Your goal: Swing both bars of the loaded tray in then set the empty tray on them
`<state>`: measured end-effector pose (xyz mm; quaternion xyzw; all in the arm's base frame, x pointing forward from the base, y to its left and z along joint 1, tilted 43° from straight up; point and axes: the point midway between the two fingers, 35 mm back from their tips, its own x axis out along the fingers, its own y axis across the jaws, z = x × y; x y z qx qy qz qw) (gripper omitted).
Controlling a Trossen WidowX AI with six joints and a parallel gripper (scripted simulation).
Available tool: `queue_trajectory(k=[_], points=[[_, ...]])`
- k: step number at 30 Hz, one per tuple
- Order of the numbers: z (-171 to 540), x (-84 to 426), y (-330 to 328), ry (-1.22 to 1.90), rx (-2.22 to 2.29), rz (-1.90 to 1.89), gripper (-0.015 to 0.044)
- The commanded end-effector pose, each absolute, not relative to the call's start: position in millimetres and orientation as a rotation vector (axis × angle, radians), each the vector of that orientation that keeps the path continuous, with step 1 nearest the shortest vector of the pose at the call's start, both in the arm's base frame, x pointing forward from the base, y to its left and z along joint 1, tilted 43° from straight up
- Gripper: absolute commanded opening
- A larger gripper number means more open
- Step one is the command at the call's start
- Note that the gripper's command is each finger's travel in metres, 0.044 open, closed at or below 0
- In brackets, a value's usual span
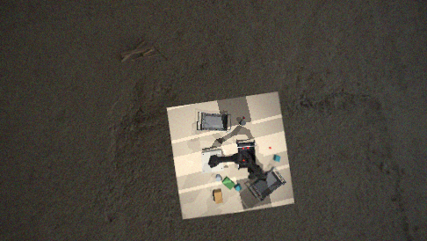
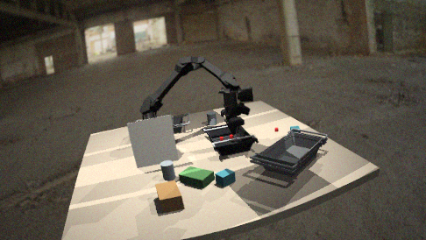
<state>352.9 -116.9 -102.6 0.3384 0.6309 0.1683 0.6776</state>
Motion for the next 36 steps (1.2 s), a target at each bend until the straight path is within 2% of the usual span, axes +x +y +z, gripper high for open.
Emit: queue_trajectory(k=[1,2,11,19,21,22,24,30,36], points=[[-103,353,-117,1.418,0.76,0.378,0.0],[-103,353,-117,1.418,0.76,0.378,0.0],[-92,354,-129,1.418,0.759,0.375,0.0236],[0,334,-209,1.421,0.756,0.372,0.044],[9,330,-216,1.421,0.757,0.373,0.044],[-13,340,-198,1.424,0.763,0.376,0.044],[3,346,-181,1.417,0.734,0.396,0.044],[44,372,-92,1.379,0.29,0.635,0.044],[85,368,11,1.241,-0.194,0.905,0.044]])
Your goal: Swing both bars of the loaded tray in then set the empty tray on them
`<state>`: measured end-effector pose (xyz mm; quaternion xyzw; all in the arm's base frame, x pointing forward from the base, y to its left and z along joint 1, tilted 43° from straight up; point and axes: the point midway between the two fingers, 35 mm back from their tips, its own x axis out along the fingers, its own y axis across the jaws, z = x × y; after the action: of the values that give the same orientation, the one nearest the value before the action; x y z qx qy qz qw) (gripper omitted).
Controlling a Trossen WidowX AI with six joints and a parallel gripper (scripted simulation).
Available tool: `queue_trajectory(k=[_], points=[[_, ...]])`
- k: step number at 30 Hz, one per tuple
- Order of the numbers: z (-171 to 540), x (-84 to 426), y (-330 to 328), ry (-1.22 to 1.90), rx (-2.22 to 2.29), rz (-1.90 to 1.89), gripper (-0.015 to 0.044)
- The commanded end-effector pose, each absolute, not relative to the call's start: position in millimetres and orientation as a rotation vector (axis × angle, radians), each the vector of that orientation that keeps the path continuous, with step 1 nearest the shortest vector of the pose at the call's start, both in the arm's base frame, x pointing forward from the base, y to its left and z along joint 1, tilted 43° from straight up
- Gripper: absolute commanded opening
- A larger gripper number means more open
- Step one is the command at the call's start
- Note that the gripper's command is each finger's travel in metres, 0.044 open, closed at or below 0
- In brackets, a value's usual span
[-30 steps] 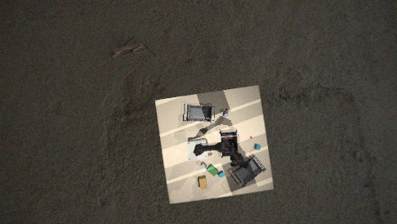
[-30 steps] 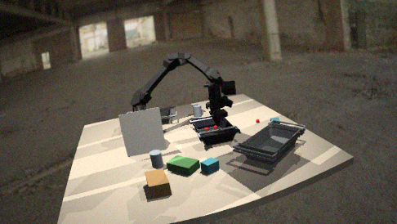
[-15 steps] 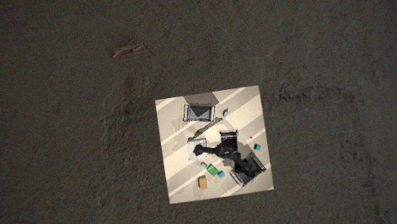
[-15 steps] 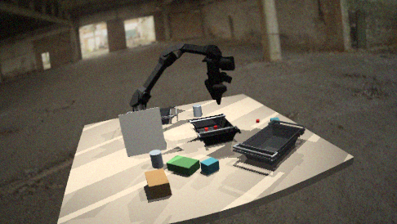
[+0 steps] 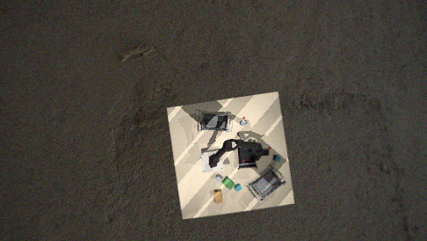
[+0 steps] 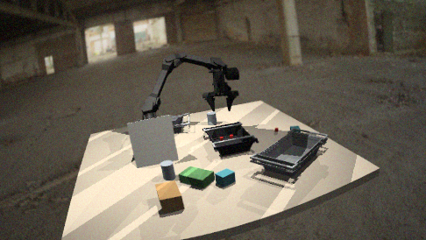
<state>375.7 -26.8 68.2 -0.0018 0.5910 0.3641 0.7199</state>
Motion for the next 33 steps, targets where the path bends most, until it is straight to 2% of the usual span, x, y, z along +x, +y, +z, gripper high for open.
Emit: queue_trajectory(k=[1,8,16,25,33], points=[[91,364,28,1.207,-0.273,0.95,0.044],[131,313,133,0.892,-0.792,1.24,0.044],[165,220,214,0.369,-1.281,1.495,0.044],[186,112,248,-0.322,-1.62,1.626,0.044],[185,110,249,-0.337,-1.624,1.627,0.044]])
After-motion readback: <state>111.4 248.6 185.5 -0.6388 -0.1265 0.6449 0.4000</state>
